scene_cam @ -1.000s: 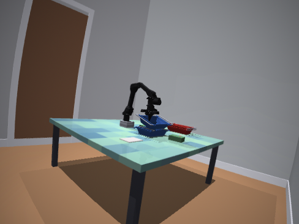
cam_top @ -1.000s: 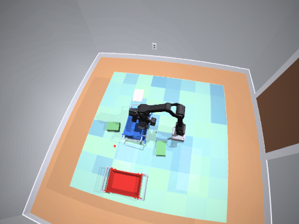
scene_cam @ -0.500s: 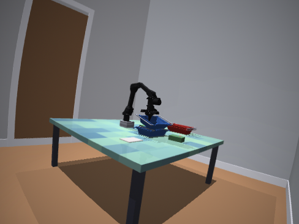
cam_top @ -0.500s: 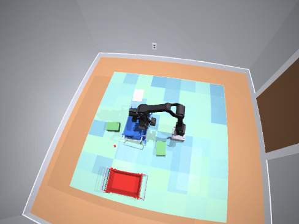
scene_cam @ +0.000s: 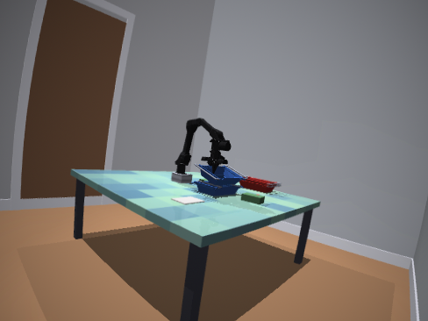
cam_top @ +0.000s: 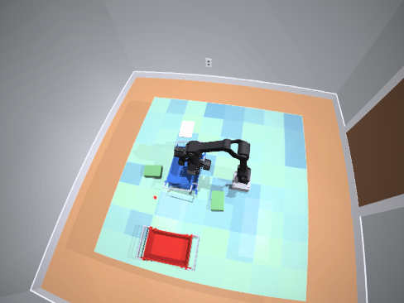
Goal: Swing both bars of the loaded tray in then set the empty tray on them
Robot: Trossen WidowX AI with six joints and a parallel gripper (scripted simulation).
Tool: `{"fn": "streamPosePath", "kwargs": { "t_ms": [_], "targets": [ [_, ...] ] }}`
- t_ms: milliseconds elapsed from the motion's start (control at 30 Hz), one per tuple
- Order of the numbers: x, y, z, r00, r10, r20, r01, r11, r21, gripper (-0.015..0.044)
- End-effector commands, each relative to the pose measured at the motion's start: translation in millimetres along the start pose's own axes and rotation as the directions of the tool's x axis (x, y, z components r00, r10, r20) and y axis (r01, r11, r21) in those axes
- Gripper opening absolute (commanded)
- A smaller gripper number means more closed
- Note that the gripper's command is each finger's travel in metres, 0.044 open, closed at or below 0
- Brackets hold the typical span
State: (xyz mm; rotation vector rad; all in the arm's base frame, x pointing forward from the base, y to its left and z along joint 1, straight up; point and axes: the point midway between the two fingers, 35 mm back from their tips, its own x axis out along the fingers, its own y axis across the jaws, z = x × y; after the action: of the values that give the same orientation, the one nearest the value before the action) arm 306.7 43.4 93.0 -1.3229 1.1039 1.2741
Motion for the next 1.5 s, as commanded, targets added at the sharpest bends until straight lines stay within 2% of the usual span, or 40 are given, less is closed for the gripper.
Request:
{"fn": "streamPosePath", "kwargs": {
  "t_ms": [0, 1467],
  "targets": [
    [5, 4, 0, 1.0, 0.02, 0.0, -0.02, 1.0, 0.001, 0.0],
    [12, 7, 0, 1.0, 0.02, 0.0, -0.02, 1.0, 0.001, 0.0]
  ]
}}
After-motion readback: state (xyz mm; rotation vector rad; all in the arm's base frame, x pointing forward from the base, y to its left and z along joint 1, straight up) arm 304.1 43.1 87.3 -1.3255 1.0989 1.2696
